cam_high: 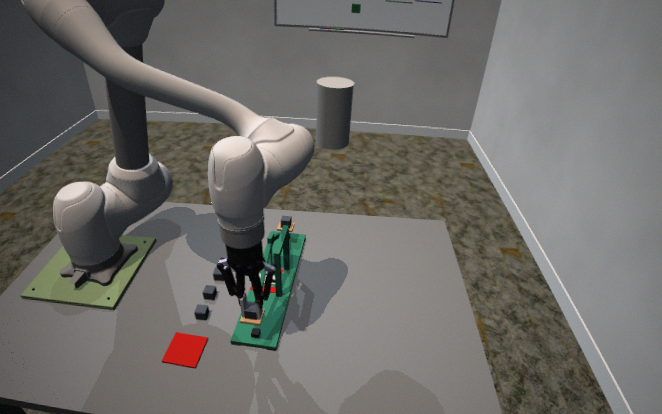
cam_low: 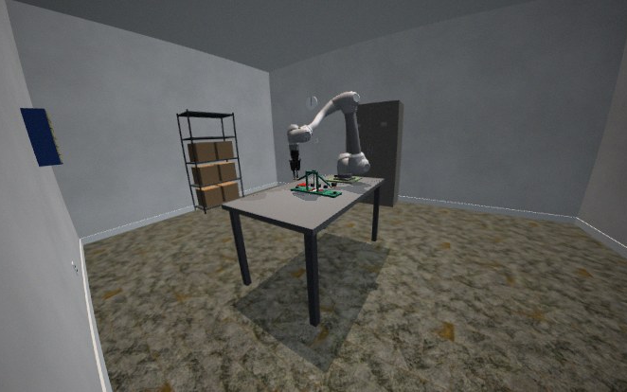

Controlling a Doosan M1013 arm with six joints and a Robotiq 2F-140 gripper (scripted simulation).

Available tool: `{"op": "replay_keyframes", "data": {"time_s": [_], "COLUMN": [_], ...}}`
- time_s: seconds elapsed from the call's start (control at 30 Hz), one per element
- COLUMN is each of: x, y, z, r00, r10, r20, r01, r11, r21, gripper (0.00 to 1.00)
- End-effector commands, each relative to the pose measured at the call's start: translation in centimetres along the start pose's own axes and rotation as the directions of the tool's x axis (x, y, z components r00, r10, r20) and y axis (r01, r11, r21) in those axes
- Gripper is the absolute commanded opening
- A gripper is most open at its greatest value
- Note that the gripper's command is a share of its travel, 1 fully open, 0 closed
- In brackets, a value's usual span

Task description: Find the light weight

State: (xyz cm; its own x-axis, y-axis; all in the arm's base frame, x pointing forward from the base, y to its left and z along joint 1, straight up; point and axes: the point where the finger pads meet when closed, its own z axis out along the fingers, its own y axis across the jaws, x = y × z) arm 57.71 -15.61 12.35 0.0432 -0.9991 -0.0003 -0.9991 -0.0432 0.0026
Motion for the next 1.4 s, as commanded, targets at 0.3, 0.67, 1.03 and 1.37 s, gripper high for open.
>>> {"op": "replay_keyframes", "data": {"time_s": [0.3, 0.67, 1.03, 1.37], "x": [-0.3, -0.5, -0.5, -0.5], "y": [0.0, 0.0, 0.0, 0.0], "z": [0.8, 1.5, 1.5, 1.5], "r00": [1.0, 1.0, 1.0, 1.0], "r10": [0.0, 0.0, 0.0, 0.0], "r20": [0.0, 0.0, 0.0, 0.0], "r01": [0.0, 0.0, 0.0, 0.0], "r11": [1.0, 1.0, 1.0, 1.0], "r21": [0.0, 0.0, 0.0, 0.0], "gripper": [0.24, 0.24, 0.24, 0.24]}}
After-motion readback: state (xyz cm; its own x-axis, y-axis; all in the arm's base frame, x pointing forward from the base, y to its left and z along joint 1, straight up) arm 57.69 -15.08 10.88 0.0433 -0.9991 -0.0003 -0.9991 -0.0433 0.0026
